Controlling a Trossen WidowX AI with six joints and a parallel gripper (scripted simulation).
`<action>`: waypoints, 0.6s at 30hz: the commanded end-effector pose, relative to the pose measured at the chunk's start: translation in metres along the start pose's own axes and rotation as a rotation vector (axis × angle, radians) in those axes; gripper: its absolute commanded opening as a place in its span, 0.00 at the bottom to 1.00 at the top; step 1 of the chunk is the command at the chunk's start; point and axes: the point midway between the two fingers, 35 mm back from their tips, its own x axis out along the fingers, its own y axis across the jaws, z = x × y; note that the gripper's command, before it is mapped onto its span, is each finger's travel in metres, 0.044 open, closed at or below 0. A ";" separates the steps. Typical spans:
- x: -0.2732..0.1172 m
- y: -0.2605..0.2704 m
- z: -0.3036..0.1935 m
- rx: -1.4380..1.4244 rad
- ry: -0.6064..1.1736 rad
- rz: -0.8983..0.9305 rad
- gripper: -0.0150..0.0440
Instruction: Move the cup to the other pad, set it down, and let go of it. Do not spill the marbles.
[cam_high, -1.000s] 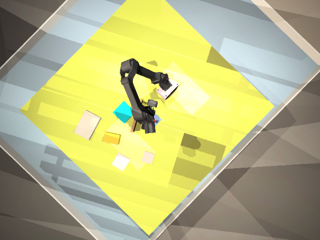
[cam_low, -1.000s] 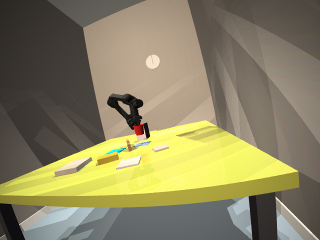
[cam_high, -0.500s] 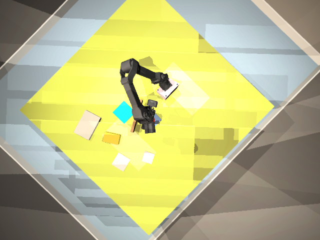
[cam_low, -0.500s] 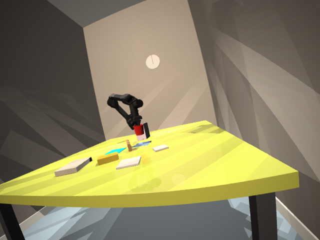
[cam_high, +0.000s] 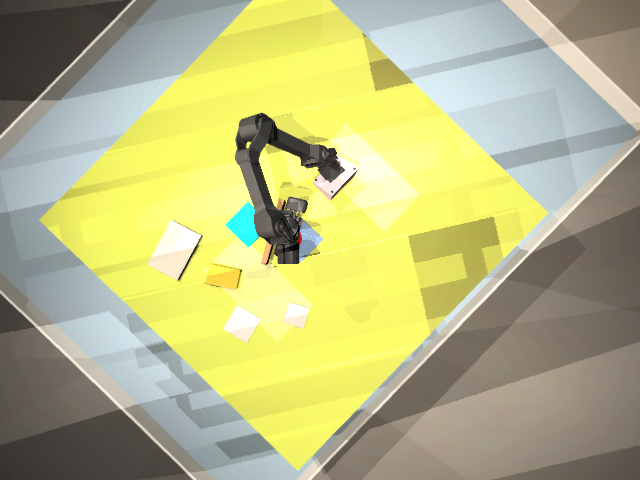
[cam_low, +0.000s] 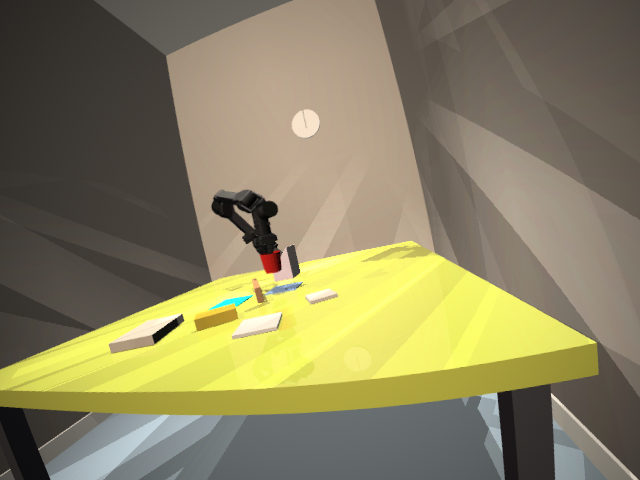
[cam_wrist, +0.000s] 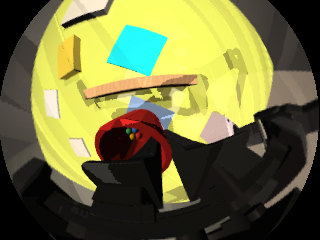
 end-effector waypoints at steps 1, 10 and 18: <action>-0.002 0.000 0.011 0.000 -0.001 0.009 0.25; -0.002 -0.001 0.034 0.001 -0.002 0.009 0.25; -0.001 -0.002 0.054 0.001 -0.003 0.009 0.25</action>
